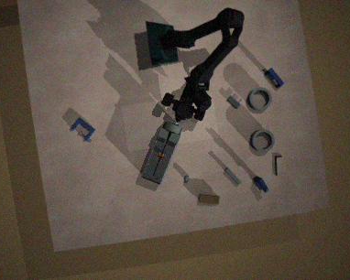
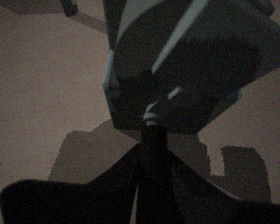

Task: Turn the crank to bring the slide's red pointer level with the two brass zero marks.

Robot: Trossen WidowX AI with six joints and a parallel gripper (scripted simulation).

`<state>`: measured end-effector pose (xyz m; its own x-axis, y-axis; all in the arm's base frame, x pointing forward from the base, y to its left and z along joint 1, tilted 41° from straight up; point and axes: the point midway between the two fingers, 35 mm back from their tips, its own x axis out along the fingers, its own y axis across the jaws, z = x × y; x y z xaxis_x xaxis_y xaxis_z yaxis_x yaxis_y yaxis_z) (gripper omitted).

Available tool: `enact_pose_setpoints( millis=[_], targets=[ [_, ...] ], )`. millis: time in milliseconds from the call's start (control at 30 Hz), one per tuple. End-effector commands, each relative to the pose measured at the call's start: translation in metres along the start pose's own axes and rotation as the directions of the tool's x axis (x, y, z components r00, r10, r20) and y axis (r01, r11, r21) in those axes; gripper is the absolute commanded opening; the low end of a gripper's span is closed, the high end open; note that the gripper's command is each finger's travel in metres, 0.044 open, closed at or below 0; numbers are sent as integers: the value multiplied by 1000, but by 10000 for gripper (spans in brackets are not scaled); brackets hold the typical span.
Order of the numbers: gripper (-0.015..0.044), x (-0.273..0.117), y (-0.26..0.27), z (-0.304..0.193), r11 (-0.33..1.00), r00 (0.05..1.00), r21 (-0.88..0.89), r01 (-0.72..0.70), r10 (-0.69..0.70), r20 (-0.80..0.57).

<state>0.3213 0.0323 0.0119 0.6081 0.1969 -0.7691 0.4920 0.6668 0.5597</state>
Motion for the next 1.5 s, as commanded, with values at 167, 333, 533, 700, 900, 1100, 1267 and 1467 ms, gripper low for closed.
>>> enact_pose_setpoints(
  millis=[167, 333, 533, 700, 900, 1100, 1267, 1467],
  targets=[
    [0, -3, 9, 3, 1000, 1000, -6, -25, 25, 4],
    [0, -4, 10, 3, 1000, 1000, -6, -25, 25, 4],
    [0, -5, 12, 4, 1000, 1000, -6, -25, 25, 4],
    [0, -6, 13, 5, 1000, 1000, -6, -25, 25, 4],
    [0, -7, 14, 6, 1000, 1000, -6, -25, 25, 4],
    [0, -8, 15, 7, 1000, 1000, -6, -25, 25, 4],
    [0, -8, 15, 7, 1000, 1000, -6, -25, 25, 4],
    [0, -8, 14, 7, 1000, 1000, -6, -25, 25, 4]
  ],
)
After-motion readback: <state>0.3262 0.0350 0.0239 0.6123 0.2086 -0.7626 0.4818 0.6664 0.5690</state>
